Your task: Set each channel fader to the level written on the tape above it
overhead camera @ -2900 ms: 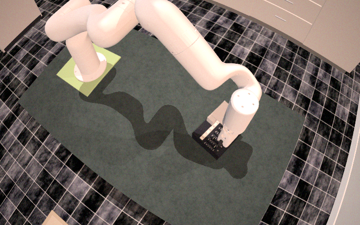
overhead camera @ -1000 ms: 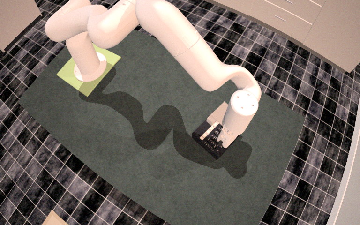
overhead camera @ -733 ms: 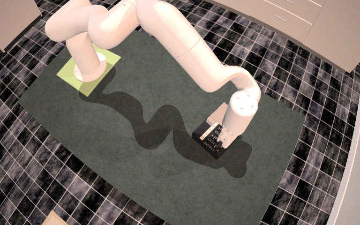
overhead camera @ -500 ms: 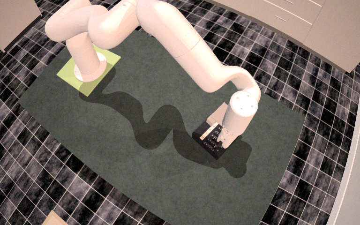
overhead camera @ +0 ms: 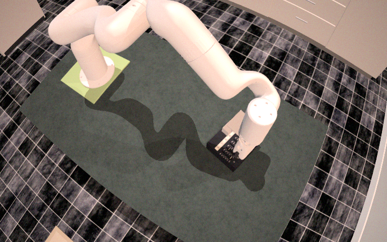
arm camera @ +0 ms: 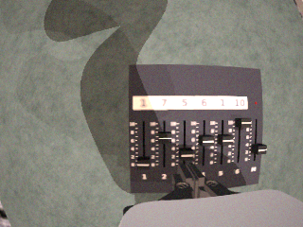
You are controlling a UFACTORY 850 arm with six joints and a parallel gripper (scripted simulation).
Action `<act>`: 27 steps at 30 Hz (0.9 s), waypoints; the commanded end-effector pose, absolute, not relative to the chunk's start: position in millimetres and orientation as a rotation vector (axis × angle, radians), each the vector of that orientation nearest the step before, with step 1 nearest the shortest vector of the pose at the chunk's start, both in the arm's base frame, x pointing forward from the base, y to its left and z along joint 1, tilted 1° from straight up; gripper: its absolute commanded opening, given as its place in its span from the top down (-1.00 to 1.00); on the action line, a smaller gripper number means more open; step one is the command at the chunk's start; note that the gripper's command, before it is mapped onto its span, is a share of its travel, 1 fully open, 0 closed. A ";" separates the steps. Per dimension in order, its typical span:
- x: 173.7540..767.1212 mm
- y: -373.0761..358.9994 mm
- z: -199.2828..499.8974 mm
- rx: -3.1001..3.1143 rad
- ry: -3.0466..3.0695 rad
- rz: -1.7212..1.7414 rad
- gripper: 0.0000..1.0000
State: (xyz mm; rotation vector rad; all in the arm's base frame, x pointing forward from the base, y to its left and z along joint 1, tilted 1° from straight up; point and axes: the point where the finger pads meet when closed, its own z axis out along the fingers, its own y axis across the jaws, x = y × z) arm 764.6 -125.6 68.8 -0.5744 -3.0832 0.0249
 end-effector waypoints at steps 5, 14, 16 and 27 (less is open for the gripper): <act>764.2 -125.2 70.3 -0.575 -3.086 0.025 1.00; 760.4 -123.7 70.3 -0.575 -3.086 0.025 1.00; 759.8 -123.5 70.3 -0.575 -3.086 0.025 1.00; 754.0 -121.2 70.3 -0.575 -3.086 0.025 1.00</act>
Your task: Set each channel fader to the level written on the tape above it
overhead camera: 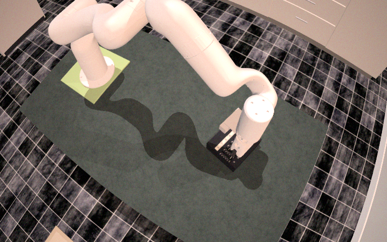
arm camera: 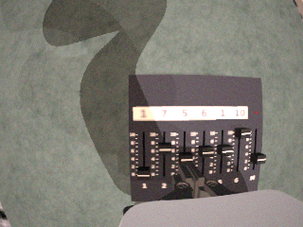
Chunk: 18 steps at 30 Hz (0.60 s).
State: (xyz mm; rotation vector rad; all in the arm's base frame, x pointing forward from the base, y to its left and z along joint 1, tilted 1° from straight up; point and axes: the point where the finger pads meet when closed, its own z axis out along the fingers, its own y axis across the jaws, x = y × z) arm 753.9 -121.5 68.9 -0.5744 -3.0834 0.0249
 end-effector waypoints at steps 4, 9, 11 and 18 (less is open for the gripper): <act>752.9 -120.8 70.3 -0.575 -3.086 0.025 1.00; 752.1 -120.5 70.3 -0.575 -3.086 0.025 1.00; 751.9 -120.5 70.3 -0.575 -3.086 0.025 1.00; 751.8 -120.4 70.3 -0.575 -3.086 0.025 1.00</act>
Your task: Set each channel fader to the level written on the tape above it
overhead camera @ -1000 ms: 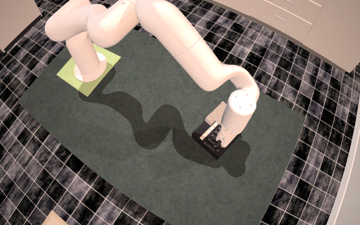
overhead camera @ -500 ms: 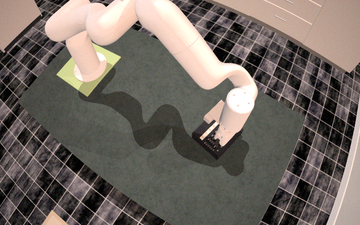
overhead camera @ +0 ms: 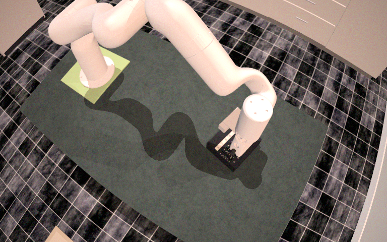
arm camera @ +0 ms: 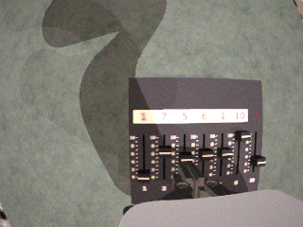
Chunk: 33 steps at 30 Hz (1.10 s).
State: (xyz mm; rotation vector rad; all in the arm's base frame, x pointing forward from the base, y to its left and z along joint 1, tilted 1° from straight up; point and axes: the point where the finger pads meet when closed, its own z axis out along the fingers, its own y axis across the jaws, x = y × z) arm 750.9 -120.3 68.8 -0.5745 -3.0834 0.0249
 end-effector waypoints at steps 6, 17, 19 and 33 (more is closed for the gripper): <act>751.8 -120.4 70.3 -0.575 -3.086 0.025 1.00; 753.0 -120.9 70.3 -0.575 -3.086 0.025 1.00; 754.0 -121.3 70.3 -0.575 -3.086 0.025 1.00; 757.4 -122.6 70.5 -0.575 -3.086 0.025 1.00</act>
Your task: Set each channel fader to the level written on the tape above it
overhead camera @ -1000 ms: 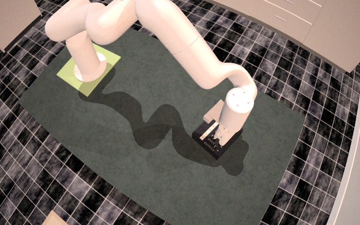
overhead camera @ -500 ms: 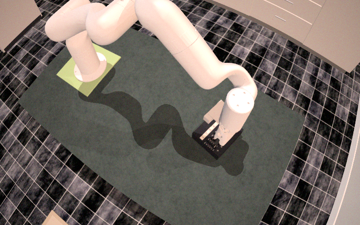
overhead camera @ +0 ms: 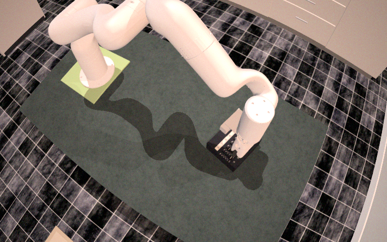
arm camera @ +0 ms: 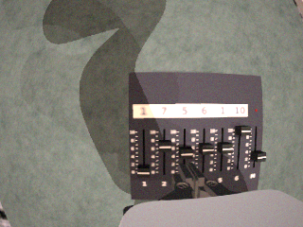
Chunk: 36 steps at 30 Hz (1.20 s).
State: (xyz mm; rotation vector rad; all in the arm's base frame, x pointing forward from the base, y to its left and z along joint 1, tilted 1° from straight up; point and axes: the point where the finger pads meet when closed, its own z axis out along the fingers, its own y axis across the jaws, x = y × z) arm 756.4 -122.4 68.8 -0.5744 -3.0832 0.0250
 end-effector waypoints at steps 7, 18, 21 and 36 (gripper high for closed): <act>757.4 -122.5 76.1 -0.575 -3.086 0.025 1.00; 757.6 -122.0 105.9 -0.575 -3.086 0.025 1.00; 757.6 -122.0 108.8 -0.575 -3.086 0.025 1.00; 757.6 -122.0 110.3 -0.575 -3.086 0.025 1.00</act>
